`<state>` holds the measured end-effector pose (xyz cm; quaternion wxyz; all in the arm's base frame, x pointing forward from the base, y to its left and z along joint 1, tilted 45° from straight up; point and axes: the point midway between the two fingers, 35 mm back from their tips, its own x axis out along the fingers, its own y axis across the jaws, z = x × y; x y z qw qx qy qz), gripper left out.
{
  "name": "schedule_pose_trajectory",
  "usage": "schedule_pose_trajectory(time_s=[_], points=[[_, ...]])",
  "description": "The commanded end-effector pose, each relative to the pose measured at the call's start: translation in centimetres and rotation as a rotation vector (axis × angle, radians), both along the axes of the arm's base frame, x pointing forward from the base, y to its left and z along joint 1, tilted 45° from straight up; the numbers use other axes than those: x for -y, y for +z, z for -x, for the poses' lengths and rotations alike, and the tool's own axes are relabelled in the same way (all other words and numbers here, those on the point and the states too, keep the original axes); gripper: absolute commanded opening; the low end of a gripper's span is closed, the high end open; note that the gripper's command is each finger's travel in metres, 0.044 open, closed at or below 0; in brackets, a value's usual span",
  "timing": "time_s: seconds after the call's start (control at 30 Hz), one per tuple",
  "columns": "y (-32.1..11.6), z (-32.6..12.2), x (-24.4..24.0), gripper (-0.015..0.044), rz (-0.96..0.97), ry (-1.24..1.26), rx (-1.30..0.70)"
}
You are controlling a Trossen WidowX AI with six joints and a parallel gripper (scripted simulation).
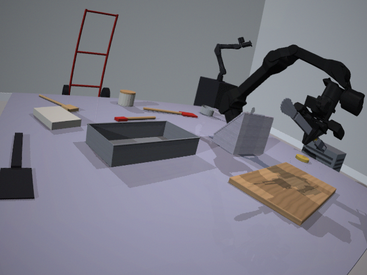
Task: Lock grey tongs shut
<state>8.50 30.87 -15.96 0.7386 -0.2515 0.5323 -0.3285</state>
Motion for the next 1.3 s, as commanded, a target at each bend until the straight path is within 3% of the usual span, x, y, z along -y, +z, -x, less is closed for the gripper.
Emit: schedule_pose_trajectory(time_s=[0.0,0.2,1.27], points=[[0.4,-0.4,-0.8,-0.0150,-0.063,-0.113,-0.109],[0.9,-1.0,-1.6,-0.0150,-0.138,-0.244,-0.241],[-2.0,-0.7,0.4,-0.0150,-0.138,-0.244,-0.241]])
